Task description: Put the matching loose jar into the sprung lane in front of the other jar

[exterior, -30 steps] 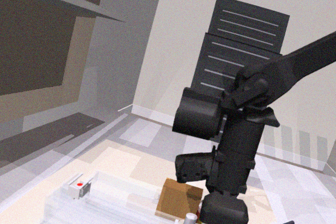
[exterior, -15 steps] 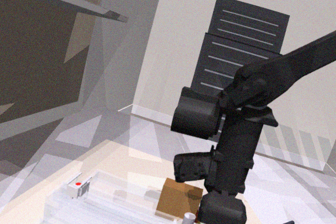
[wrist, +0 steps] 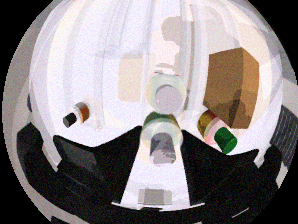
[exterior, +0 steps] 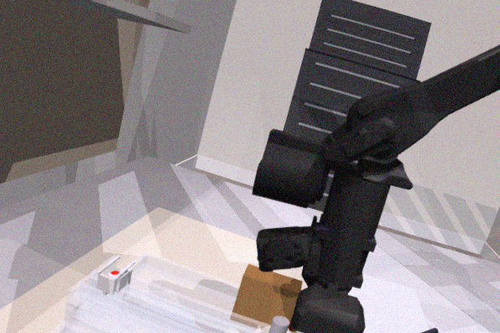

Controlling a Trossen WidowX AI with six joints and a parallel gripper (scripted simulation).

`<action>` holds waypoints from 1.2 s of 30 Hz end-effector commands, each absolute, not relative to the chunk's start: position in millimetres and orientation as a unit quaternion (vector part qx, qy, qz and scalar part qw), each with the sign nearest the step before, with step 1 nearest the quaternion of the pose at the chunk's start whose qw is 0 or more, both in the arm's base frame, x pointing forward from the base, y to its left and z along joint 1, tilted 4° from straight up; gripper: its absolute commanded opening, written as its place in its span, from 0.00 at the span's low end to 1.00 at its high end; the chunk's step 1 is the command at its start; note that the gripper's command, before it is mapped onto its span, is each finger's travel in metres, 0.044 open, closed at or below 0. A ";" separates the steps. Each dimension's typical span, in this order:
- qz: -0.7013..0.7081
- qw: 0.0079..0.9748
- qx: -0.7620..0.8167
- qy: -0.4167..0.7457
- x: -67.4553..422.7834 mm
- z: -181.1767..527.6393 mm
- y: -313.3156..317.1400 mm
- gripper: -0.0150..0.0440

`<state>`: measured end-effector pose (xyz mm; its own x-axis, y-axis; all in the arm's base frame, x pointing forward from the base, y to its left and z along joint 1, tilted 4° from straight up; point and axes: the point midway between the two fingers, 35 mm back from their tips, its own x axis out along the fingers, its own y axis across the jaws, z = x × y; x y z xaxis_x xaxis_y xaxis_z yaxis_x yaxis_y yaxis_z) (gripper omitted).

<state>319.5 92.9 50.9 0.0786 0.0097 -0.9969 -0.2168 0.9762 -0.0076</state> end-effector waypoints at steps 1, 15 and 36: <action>0.079 0.739 -0.077 0.664 326.5 51.9 94.3 0.25; 0.079 0.739 -0.077 0.664 326.9 46.8 94.3 0.25; 0.079 0.739 -0.077 0.664 326.3 39.2 94.1 0.25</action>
